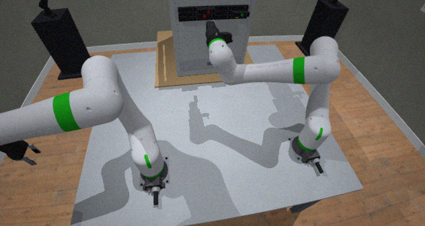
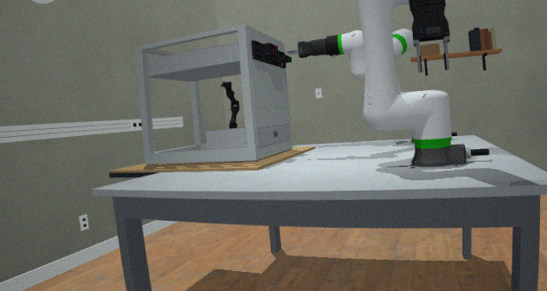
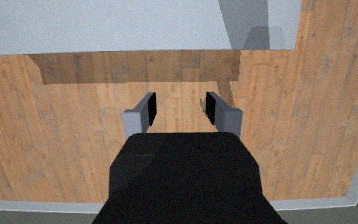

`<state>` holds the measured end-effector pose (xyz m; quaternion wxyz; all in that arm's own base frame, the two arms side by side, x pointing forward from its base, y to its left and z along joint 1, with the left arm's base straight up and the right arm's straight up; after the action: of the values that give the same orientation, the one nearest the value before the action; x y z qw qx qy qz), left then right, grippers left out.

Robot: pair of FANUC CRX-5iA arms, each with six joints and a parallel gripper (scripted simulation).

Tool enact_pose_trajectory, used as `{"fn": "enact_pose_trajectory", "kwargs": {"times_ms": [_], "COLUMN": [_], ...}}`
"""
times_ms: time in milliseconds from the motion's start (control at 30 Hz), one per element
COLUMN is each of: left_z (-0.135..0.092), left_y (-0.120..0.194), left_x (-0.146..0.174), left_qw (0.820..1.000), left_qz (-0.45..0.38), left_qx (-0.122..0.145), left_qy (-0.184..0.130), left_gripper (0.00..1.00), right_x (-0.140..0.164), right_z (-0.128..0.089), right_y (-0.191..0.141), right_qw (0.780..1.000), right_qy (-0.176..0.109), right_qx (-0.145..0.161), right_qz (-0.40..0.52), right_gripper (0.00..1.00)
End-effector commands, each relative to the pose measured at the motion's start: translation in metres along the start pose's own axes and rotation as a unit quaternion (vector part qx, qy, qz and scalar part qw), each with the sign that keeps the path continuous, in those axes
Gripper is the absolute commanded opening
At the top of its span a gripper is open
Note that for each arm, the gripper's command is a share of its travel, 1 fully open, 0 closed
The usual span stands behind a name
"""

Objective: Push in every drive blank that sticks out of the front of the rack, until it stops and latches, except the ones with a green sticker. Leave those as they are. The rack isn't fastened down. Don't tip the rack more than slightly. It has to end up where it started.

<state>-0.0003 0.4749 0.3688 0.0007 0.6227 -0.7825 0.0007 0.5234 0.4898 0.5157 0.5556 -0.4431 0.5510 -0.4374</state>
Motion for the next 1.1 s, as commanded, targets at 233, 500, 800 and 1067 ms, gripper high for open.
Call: {"fn": "enact_pose_trajectory", "kwargs": {"times_ms": [233,500,800,1067], "left_z": [-0.001,-0.001,-0.001,-0.001], "left_y": [0.000,0.000,0.000,0.000], "left_x": [0.000,0.000,0.000,0.000], "left_qw": [1.000,1.000,1.000,1.000], "left_qz": [0.000,0.000,0.000,0.000], "left_qx": [0.000,0.000,0.000,0.000], "left_qy": [-0.001,-0.001,-0.001,-0.001], "left_gripper": [1.00,1.00,1.00,1.00], "right_x": [-0.022,-0.025,-0.025,-0.025], "right_z": [0.000,0.000,0.019,0.050], "right_y": [0.000,0.001,0.001,0.001], "right_qw": [1.000,1.000,1.000,1.000], "right_qy": [0.000,0.000,0.000,0.000], "right_qx": [0.001,0.001,0.001,0.001], "right_qz": [0.001,0.001,0.001,0.001], "right_gripper": [0.00,0.00,0.00,0.00]}}
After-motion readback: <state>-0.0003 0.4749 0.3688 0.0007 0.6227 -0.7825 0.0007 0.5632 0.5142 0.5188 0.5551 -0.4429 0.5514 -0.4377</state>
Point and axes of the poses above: on each arm, the point where the finger pads meet when closed, its own z axis out along the fingers, its own y axis across the jaws, x = y × z, the point moved 8 cm from there along -z, back along the fingers, and after that the axes turned 13 degrees about z, right-handed, at the moved point
